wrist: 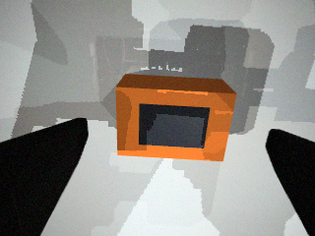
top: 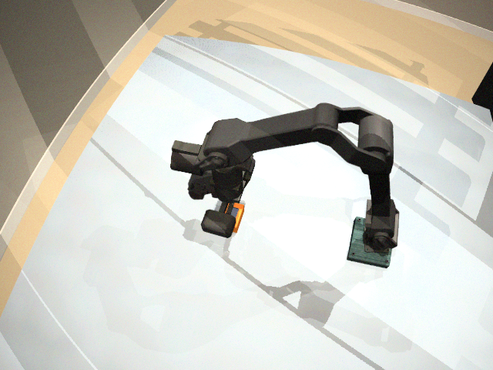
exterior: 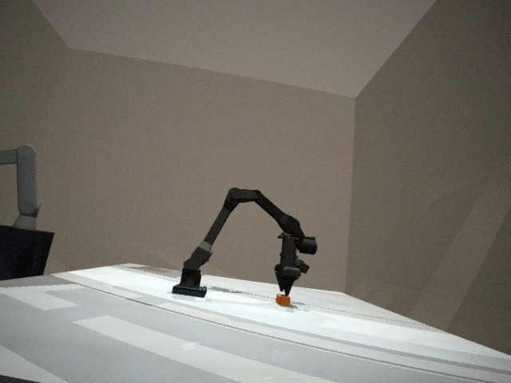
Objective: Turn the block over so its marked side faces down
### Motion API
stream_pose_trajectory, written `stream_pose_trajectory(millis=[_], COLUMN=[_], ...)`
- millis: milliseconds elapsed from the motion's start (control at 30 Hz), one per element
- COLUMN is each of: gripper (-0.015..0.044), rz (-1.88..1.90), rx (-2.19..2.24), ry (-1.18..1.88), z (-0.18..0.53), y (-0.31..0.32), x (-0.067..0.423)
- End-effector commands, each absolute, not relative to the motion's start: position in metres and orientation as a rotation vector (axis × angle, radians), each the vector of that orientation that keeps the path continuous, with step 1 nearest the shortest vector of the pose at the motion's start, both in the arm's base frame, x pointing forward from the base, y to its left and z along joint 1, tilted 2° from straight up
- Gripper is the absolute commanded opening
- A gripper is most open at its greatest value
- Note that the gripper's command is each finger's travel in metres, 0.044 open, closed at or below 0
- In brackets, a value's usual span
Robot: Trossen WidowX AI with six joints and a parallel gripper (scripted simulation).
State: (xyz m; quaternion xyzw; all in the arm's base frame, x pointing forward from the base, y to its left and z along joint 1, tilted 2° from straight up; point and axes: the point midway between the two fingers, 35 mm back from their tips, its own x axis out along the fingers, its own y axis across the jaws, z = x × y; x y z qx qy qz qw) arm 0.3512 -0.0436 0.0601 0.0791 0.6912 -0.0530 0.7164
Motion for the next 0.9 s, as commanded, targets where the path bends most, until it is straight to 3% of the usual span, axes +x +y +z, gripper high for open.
stream_pose_trajectory(millis=[0,433,600,867], gripper=[0.0440,0.0440,0.0309,0.0255], rz=[-0.116,-0.116,-0.116,-0.116], rx=[0.180,0.180,0.180,0.180], ry=[1.533,1.533,1.533,1.533], z=[0.053,0.035,0.035,0.035], y=[-0.043,-0.042,-0.042,-0.042], x=[0.351,0.351,0.351,0.351])
